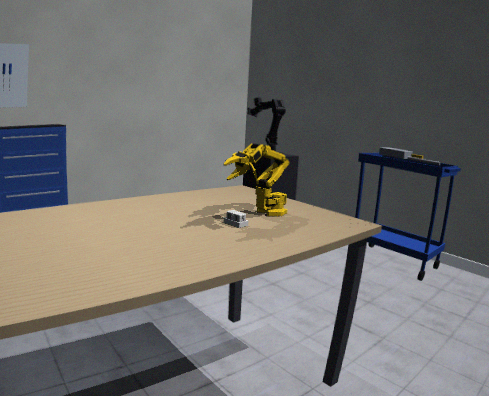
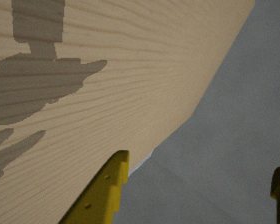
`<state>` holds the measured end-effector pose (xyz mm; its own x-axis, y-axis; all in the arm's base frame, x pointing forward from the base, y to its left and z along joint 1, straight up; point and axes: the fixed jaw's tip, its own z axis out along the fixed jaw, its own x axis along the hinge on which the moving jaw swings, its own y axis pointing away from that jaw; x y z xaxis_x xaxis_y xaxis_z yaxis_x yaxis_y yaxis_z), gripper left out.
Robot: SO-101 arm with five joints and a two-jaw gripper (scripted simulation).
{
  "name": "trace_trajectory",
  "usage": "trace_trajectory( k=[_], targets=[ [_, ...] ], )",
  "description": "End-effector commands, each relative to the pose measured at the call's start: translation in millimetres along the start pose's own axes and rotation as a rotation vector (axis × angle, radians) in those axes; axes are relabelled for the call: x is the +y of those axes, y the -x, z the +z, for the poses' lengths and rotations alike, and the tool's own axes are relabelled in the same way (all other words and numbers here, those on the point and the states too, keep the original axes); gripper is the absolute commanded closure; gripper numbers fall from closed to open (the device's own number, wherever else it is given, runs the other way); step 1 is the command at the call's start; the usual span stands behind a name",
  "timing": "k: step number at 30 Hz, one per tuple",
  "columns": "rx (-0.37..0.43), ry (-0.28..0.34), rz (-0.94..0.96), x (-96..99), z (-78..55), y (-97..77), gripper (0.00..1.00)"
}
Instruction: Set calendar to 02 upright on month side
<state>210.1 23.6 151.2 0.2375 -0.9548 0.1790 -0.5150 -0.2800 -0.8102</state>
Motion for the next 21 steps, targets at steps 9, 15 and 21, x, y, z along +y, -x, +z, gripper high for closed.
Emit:
trace_trajectory(
  k=[9,15,21],
  targets=[
    [-0.149,0.379,0.232,12.1,-18.9,42.4,0.65],
    [-0.156,0.457,0.261,17.9,-24.2,48.9,0.65],
    [-0.156,0.478,0.268,19.5,-25.7,50.5,0.65]
  ],
)
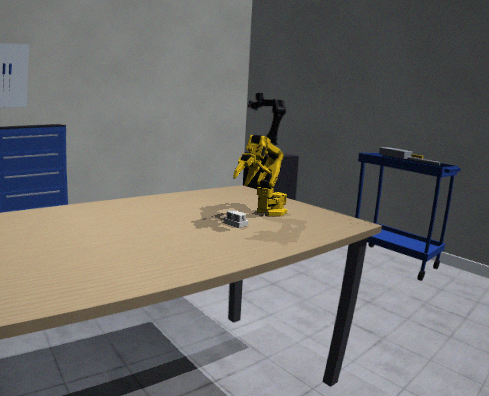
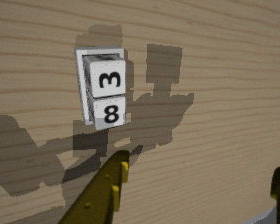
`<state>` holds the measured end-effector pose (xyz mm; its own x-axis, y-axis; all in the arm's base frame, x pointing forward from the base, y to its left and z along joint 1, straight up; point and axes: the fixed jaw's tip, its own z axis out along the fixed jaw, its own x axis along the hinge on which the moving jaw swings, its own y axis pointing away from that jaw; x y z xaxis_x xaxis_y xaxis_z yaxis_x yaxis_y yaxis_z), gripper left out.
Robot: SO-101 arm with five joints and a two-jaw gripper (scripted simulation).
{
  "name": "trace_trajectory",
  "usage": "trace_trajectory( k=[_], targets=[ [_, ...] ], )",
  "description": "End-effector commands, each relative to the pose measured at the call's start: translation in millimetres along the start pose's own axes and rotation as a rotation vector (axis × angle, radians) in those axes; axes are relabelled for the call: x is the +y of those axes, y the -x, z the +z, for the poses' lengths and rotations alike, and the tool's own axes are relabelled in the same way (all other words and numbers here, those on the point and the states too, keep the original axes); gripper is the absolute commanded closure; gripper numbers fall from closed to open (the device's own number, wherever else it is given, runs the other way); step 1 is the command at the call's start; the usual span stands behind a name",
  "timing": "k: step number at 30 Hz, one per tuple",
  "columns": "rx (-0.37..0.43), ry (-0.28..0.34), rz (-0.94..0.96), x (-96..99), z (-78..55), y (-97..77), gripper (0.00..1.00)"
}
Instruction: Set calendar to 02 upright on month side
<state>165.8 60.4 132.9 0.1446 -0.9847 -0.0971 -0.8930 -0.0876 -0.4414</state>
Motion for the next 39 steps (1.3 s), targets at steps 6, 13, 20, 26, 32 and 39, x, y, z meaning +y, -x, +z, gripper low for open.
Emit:
trace_trajectory(
  k=[6,13,20,26,32,39],
  targets=[
    [-0.015,-0.027,0.004,-4.7,-5.8,4.0,0.65],
    [0.004,0.051,0.004,-0.5,5.4,3.1,0.65],
    [0.043,0.215,0.003,11.1,27.6,0.5,0.65],
    [0.077,0.356,0.003,23.9,45.0,-2.3,0.65],
    [0.099,0.449,0.002,33.5,55.3,-4.5,0.65],
    [0.092,0.423,0.002,27.9,54.0,-0.9,0.65]
  ],
)
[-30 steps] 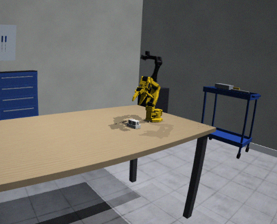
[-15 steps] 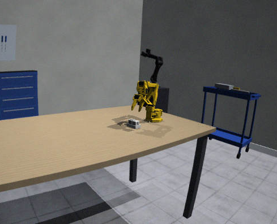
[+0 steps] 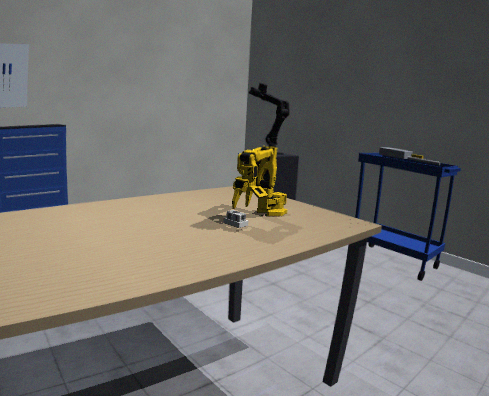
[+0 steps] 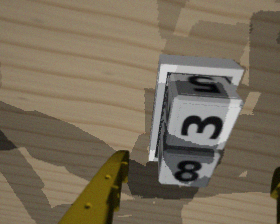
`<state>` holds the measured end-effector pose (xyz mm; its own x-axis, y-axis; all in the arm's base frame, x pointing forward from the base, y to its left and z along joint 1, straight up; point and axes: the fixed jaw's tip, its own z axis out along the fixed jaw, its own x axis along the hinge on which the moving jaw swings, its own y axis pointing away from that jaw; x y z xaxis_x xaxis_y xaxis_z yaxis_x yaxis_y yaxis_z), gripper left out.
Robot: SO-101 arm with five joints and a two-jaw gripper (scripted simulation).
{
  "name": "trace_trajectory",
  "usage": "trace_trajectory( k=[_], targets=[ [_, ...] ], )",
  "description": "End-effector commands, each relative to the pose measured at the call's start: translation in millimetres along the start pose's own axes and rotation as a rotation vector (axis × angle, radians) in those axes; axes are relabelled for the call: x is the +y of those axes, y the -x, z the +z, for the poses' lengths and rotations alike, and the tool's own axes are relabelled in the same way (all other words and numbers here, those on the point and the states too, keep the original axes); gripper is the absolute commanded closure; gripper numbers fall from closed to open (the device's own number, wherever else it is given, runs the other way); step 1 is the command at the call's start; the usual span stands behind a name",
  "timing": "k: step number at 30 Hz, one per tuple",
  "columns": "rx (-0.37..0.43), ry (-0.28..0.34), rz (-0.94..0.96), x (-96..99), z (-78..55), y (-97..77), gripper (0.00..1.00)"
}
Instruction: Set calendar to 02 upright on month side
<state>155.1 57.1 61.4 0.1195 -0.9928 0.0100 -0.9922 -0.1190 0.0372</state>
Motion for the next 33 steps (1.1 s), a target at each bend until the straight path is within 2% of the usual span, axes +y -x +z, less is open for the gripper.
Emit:
trace_trajectory(
  k=[1,21,33],
  targets=[
    [-0.019,-0.072,-0.002,-9.4,-11.3,6.9,0.65],
    [-0.019,-0.072,-0.002,-9.5,-10.9,6.9,0.65],
    [-0.019,-0.072,-0.002,-11.0,-2.9,7.3,0.65]
  ],
)
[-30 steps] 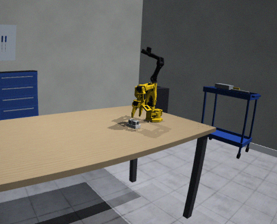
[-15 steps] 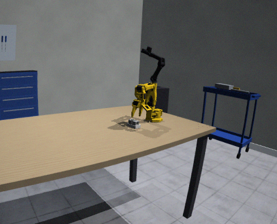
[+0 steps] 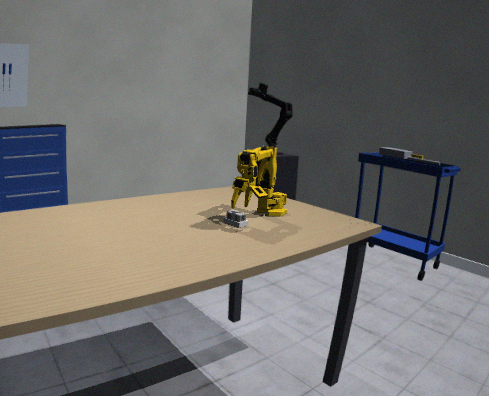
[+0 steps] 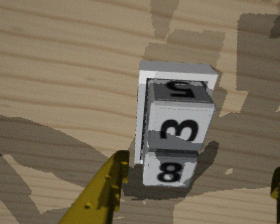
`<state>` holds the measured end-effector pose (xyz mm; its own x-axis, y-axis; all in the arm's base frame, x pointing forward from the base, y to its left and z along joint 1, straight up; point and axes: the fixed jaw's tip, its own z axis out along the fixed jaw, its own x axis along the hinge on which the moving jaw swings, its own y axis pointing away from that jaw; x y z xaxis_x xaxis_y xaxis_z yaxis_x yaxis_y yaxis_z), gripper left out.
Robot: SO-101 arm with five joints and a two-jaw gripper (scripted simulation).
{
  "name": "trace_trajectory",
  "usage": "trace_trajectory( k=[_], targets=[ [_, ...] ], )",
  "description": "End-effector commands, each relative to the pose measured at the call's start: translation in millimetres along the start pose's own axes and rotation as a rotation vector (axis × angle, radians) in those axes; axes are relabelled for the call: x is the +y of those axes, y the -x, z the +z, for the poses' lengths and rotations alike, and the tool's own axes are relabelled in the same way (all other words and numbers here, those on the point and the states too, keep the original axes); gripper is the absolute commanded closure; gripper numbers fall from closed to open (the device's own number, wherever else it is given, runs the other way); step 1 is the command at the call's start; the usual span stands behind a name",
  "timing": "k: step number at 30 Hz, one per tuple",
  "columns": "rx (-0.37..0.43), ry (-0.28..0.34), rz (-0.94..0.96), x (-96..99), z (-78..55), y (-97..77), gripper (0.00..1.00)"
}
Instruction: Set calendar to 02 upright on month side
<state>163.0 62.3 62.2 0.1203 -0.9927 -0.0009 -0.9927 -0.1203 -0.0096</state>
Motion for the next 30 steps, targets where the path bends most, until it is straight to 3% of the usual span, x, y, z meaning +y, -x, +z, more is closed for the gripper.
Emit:
trace_trajectory(
  k=[1,15,30],
  targets=[
    [-0.008,-0.025,-0.001,-2.8,-0.2,3.2,0.65],
    [-0.008,-0.025,-0.001,-3.3,21.8,3.3,0.65],
    [-0.008,-0.025,-0.001,-2.6,30.1,3.2,0.65]
  ],
)
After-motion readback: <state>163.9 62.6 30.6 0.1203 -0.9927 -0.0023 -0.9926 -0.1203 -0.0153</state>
